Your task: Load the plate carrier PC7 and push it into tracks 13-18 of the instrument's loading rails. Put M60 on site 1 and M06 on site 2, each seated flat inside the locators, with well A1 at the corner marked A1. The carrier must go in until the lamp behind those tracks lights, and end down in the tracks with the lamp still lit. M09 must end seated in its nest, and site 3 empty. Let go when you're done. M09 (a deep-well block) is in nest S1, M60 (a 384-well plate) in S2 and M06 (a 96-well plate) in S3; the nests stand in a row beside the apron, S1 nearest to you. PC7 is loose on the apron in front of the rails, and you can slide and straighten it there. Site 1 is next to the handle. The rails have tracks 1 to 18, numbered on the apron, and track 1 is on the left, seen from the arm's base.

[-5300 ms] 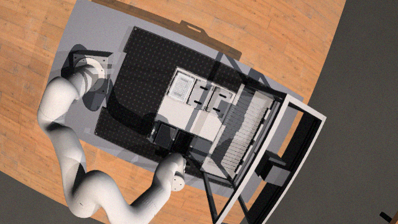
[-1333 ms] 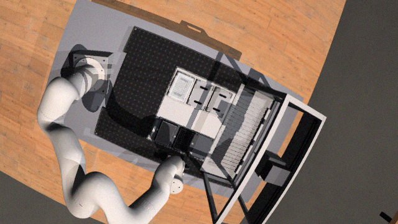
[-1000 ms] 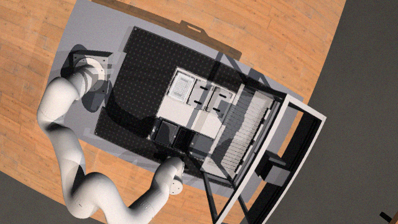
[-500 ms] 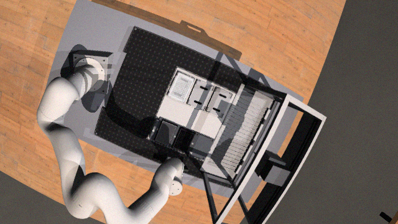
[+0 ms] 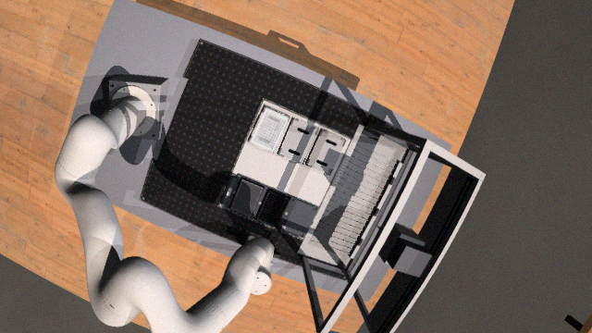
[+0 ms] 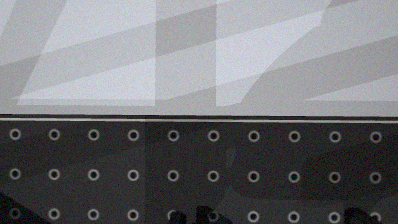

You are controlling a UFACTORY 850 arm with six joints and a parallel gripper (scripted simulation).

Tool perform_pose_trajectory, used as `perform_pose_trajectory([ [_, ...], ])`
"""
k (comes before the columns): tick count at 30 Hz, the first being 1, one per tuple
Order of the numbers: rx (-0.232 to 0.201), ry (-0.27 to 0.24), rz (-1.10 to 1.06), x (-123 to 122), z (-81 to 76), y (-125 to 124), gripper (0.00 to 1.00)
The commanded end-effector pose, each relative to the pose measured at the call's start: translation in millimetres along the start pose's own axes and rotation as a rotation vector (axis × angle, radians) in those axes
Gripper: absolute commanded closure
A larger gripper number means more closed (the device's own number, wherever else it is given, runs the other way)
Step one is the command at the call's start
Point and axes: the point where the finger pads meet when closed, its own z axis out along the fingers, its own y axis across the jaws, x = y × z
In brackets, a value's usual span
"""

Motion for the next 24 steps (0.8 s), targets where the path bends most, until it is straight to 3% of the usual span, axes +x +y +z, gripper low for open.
perform_pose_trajectory([
  [1, 0.003, 0.001, 0.0, 0, -5.5, -1, 0.0],
  [24, 0.003, 0.001, 0.0, 0, -40.5, -1, 0.0],
])
